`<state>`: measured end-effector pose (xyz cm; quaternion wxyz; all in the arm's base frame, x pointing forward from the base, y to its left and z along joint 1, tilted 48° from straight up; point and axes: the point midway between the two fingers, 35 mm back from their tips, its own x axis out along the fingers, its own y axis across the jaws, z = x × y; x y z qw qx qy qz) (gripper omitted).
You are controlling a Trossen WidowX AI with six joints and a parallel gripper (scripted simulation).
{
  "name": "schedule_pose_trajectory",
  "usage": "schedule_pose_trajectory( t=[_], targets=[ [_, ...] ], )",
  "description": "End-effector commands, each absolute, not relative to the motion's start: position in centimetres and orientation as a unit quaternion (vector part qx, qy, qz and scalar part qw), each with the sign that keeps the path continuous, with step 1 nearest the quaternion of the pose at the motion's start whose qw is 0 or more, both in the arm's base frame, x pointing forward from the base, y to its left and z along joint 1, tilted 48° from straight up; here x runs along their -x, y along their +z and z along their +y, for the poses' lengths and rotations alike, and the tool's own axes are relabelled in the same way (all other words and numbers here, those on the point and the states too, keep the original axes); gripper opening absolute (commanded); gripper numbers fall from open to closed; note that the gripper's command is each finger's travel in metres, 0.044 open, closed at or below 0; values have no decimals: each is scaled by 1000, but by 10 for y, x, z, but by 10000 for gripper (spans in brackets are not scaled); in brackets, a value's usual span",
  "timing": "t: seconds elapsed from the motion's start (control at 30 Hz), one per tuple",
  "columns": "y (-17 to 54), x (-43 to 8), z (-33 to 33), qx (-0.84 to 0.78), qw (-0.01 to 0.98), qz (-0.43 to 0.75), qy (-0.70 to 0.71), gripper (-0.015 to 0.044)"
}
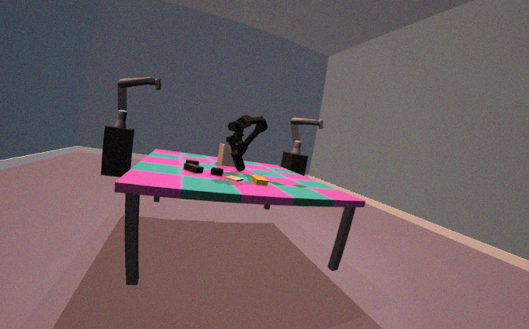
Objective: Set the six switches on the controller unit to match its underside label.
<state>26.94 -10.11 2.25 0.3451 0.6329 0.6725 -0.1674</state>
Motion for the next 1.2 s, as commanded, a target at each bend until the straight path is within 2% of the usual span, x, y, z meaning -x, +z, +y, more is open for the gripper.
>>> schedule_pose_trajectory(
  t=[0.0,1.17],
  targets=[
    [18,-270,-103,-630,347,674,-167,337],
    [-7,-277,-110,-630,347,674,-167,337]
  ],
)
